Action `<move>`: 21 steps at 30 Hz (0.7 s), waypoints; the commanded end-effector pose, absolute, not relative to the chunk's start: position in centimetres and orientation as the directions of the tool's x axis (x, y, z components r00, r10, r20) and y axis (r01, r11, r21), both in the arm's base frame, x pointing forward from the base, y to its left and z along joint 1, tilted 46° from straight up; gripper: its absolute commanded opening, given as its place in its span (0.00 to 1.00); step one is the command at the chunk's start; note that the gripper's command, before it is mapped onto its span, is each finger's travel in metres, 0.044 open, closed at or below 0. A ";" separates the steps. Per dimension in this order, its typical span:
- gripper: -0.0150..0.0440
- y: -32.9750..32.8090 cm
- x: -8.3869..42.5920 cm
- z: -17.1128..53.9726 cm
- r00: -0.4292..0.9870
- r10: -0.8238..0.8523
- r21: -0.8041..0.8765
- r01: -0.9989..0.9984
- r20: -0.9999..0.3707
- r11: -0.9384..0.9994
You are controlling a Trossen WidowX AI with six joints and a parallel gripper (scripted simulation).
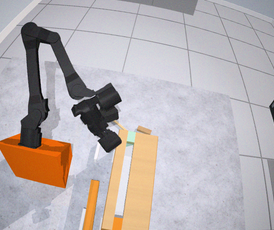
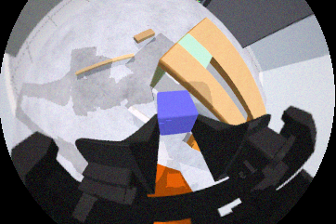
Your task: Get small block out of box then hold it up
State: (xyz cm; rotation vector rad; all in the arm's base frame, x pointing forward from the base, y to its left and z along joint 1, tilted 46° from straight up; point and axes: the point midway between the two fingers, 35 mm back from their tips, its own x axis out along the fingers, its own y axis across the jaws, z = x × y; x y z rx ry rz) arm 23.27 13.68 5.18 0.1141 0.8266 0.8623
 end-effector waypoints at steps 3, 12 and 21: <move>0.25 13.3 23.3 5.4 0.368 0.719 0.553 -0.464 -0.590 0.692; 0.25 12.8 23.2 5.8 0.368 0.728 0.729 -0.169 -0.578 0.664; 0.25 12.3 23.2 6.1 0.370 0.738 0.819 0.145 -0.565 0.555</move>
